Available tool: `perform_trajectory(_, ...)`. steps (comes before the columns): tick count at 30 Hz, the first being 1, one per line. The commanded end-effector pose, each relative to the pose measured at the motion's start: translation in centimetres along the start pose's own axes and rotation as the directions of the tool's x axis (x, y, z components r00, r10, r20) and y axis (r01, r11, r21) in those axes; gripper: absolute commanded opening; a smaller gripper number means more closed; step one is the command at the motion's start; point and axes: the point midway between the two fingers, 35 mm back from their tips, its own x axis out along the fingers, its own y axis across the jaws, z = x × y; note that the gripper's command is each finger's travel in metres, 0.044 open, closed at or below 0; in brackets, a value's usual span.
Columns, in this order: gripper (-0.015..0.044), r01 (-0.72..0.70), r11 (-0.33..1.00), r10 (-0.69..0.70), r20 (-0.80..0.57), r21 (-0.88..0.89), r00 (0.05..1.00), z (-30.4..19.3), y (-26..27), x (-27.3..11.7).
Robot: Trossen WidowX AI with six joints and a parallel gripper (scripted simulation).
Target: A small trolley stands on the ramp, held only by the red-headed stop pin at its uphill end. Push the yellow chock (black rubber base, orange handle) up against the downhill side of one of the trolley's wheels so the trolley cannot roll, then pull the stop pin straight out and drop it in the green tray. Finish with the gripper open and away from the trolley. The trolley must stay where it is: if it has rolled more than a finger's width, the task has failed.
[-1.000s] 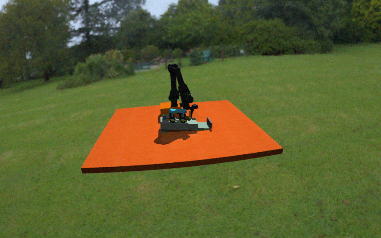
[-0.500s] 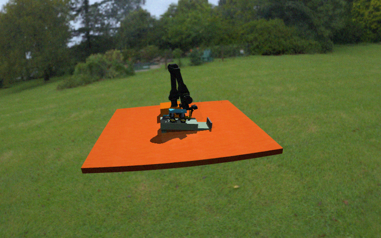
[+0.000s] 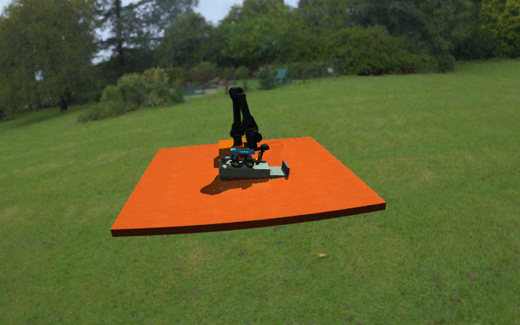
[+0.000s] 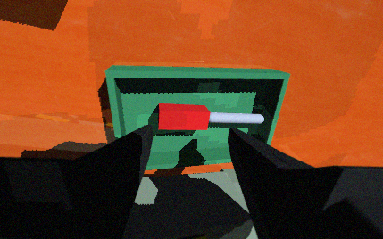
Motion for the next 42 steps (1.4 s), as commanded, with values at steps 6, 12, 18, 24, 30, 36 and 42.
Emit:
perform_trajectory(6, 0.034, 0.0, 1.0, 0.0, -0.001, 0.0, 1.0, 0.0, 0.0, 0.0)
perform_trajectory(12, 0.034, 0.002, 1.0, -0.002, 0.002, -0.002, 1.0, 0.0, -0.2, -1.3)
perform_trajectory(18, 0.0393, 0.002, 1.0, -0.002, 0.004, -0.003, 1.0, 0.1, -0.4, -2.7)
perform_trajectory(24, 0.044, 0.003, 1.0, -0.003, 0.004, -0.003, 1.0, 0.1, -0.7, -4.3)
perform_trajectory(30, 0.044, 0.003, 1.0, -0.003, 0.003, -0.003, 1.0, 0.1, -1.0, -6.2)
perform_trajectory(36, 0.044, 0.003, 1.0, -0.003, 0.003, -0.003, 1.0, 0.0, -1.3, -7.9)
perform_trajectory(42, 0.044, 0.003, 1.0, -0.003, 0.003, -0.003, 1.0, 0.0, -1.5, -8.7)
